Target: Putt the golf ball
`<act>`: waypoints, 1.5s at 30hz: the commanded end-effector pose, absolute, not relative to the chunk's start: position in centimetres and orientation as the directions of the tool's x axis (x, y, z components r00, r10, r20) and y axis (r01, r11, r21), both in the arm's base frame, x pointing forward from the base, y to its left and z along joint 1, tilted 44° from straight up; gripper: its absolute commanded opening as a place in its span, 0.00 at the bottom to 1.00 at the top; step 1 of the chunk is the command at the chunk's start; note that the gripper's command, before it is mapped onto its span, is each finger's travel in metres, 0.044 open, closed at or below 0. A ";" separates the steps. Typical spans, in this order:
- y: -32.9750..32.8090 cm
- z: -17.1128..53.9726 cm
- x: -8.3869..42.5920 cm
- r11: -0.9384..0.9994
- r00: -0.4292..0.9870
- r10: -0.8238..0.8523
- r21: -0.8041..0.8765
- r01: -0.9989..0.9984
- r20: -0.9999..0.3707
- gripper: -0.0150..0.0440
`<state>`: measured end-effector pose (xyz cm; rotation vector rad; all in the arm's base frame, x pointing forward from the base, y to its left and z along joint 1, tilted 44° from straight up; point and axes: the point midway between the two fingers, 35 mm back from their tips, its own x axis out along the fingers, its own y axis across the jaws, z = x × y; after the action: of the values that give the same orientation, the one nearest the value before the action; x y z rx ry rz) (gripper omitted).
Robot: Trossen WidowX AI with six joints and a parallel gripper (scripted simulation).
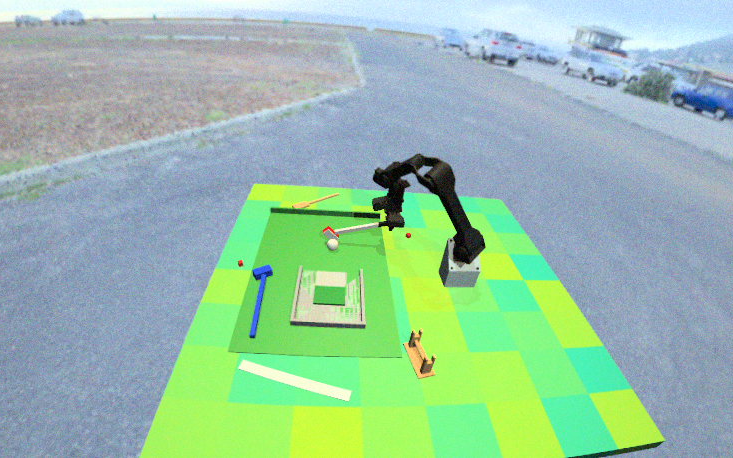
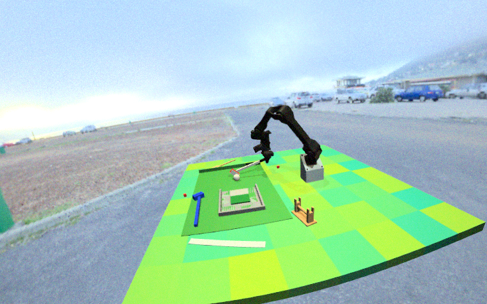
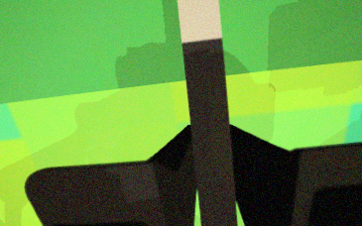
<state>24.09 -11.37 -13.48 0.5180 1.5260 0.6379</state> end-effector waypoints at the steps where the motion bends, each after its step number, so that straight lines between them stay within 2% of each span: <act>1: -11.4 -13.5 24.1 0.740 -0.057 0.668 0.671 -0.058 -0.742 0.25; 29: -12.9 -15.4 24.1 0.733 -0.052 0.676 0.678 -0.045 -0.735 0.25; 39: -3.8 -6.8 23.8 0.731 -0.051 0.678 0.680 -0.049 -0.733 0.25; 45: -3.1 -6.3 23.6 0.730 -0.052 0.679 0.681 -0.050 -0.732 0.25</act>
<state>23.86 -3.78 -6.96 0.5216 1.5282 0.6469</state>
